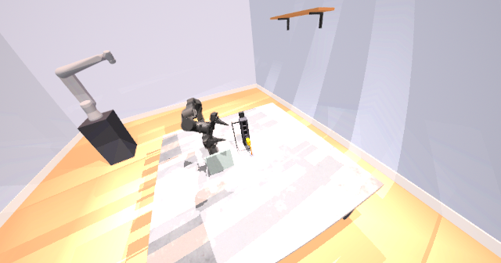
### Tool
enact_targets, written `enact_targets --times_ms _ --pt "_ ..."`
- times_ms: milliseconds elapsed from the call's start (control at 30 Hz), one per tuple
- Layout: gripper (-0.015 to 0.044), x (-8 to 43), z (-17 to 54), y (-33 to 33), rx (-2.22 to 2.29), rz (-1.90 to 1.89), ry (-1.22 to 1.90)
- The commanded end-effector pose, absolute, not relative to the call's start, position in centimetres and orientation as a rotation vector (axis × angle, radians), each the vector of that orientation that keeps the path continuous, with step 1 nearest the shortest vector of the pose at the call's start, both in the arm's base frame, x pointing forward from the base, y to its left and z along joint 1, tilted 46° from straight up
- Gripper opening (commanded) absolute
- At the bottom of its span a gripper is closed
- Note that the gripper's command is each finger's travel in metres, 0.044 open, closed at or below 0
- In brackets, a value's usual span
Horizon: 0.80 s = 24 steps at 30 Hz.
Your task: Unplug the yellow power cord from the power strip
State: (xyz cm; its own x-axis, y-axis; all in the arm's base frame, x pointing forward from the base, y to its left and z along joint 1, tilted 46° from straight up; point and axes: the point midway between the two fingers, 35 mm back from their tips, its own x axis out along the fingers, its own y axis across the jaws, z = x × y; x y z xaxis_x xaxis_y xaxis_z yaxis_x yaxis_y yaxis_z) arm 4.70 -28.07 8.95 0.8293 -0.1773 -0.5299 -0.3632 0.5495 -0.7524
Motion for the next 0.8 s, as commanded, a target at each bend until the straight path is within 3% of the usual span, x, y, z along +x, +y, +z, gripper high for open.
enact_targets --times_ms 0,267,767 --pt "0.0374 4.8 8.9 -28.0 -0.983 0.120 0.606" --pt "0.0164 11.1 7.2 -26.0 -0.294 0.183 0.603" --pt "0.0160 19.8 4.3 -19.5 0.886 0.139 0.943"
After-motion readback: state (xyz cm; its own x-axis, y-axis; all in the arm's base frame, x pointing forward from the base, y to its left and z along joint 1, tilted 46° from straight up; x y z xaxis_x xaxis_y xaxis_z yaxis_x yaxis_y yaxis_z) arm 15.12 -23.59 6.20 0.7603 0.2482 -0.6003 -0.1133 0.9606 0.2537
